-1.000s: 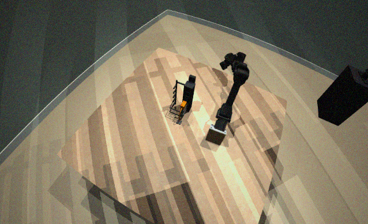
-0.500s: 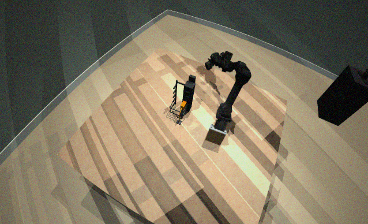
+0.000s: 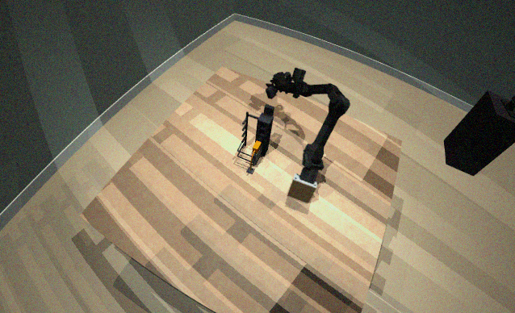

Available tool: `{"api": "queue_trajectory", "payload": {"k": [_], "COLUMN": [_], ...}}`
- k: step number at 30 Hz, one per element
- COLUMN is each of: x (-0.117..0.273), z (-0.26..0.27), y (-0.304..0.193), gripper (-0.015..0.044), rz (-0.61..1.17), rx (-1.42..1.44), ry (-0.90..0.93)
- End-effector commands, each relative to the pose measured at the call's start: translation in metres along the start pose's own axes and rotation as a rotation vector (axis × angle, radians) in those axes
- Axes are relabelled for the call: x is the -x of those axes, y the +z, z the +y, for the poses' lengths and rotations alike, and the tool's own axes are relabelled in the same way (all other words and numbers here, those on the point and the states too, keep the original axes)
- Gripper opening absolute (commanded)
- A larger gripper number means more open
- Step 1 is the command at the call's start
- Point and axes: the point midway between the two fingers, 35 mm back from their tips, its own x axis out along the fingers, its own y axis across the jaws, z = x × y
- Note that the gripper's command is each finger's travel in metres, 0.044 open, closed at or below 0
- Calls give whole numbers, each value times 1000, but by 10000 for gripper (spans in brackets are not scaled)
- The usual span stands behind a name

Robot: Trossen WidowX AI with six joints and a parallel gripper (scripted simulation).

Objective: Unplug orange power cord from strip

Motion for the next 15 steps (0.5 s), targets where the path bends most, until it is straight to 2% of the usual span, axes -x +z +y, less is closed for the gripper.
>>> {"api": "queue_trajectory", "payload": {"k": [1, 15], "x": [-16, -25], "z": [40, 169], "y": [16, 81], "gripper": [160, 160], "rz": [-4, -48], "rx": [10, 92], "ry": [98, 393]}}
